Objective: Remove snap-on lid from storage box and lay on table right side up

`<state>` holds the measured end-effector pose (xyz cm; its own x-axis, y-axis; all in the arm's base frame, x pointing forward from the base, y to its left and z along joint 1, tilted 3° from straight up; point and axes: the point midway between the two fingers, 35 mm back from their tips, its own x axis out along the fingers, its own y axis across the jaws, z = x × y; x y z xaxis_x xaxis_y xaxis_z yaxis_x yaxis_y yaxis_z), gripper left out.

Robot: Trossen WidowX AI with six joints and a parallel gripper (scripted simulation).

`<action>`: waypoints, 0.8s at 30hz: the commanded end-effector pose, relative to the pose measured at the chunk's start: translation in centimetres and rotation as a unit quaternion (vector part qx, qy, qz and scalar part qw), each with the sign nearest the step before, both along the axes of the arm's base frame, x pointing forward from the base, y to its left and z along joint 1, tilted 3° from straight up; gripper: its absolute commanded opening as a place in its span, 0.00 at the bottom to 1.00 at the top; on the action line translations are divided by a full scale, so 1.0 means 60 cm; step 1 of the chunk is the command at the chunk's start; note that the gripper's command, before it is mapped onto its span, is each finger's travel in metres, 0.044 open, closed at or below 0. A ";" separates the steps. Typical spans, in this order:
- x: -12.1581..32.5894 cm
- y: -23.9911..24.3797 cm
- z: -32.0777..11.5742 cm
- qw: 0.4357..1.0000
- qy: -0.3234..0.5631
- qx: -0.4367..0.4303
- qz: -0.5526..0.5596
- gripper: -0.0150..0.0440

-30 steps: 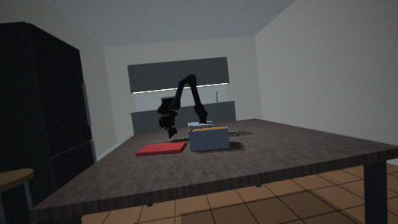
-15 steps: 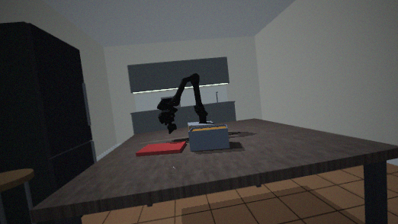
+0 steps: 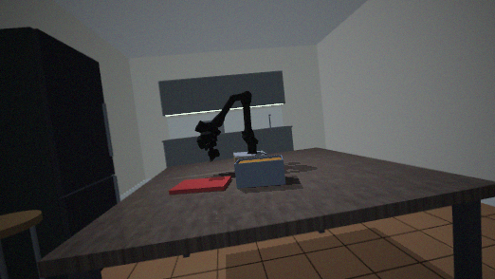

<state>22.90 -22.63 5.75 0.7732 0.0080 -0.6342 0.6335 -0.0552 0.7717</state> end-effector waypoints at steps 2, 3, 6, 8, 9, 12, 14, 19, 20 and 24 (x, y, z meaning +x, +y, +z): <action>-0.005 -0.001 0.017 1.000 -0.002 -0.003 0.001 1.00; -0.006 -0.001 0.020 1.000 -0.002 -0.003 0.001 1.00; -0.010 -0.001 0.030 1.000 -0.002 -0.003 0.001 1.00; -0.012 -0.002 0.034 1.000 -0.002 -0.003 0.001 1.00; -0.011 -0.001 0.029 1.000 -0.002 -0.003 0.001 1.00; -0.010 -0.001 0.024 1.000 -0.002 -0.003 0.001 1.00; -0.010 -0.001 0.024 1.000 -0.002 -0.003 0.001 1.00; -0.010 -0.001 0.024 1.000 -0.002 -0.003 0.001 1.00; -0.010 -0.001 0.024 1.000 -0.002 -0.003 0.001 1.00; -0.010 -0.001 0.024 1.000 -0.002 -0.003 0.001 1.00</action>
